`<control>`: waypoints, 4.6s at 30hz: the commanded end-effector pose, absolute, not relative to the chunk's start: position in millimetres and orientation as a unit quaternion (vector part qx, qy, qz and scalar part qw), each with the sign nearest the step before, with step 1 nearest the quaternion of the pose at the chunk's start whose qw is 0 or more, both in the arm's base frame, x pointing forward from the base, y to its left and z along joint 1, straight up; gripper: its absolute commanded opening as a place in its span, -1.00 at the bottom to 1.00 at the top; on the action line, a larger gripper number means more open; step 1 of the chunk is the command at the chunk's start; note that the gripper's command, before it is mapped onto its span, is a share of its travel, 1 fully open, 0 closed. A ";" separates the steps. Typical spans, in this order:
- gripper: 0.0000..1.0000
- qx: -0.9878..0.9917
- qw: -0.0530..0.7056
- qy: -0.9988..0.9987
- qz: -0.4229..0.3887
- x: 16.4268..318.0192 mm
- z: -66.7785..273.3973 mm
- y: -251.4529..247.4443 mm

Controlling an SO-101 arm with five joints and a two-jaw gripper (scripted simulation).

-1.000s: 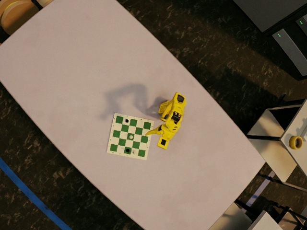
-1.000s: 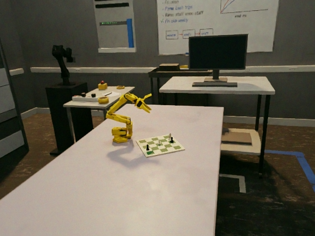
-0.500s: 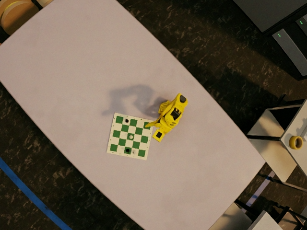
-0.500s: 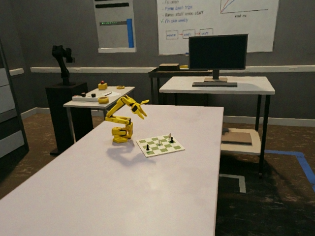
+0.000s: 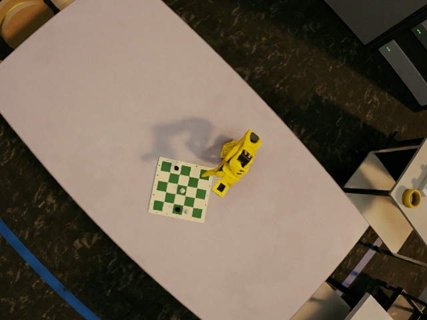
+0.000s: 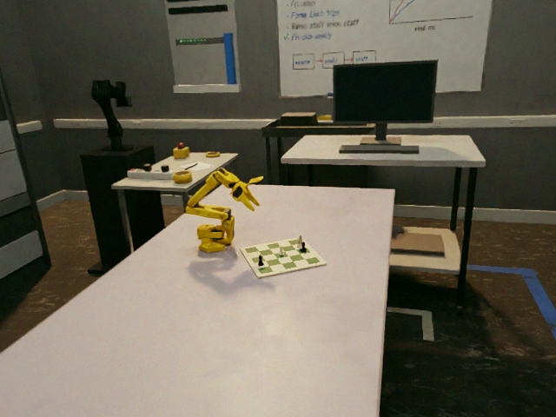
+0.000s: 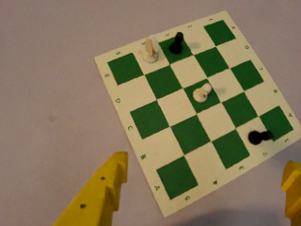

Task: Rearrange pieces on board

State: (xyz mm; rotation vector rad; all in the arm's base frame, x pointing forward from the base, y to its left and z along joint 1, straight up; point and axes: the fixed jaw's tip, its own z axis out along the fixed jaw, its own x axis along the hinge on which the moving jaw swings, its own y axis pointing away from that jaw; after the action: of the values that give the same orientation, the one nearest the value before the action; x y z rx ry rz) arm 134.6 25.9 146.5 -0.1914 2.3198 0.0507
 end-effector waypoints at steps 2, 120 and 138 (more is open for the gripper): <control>-0.20 -0.075 0.388 0.919 0.016 133.4 142.4 24.2; -1.00 0.270 0.138 0.952 -0.044 219.8 55.5 -135.1; -1.00 0.270 0.138 0.952 -0.044 220.3 31.1 -135.4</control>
State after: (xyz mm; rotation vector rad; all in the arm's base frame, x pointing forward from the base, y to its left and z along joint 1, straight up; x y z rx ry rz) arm 224.8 -135.1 37.6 0.7558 2.7340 -0.1353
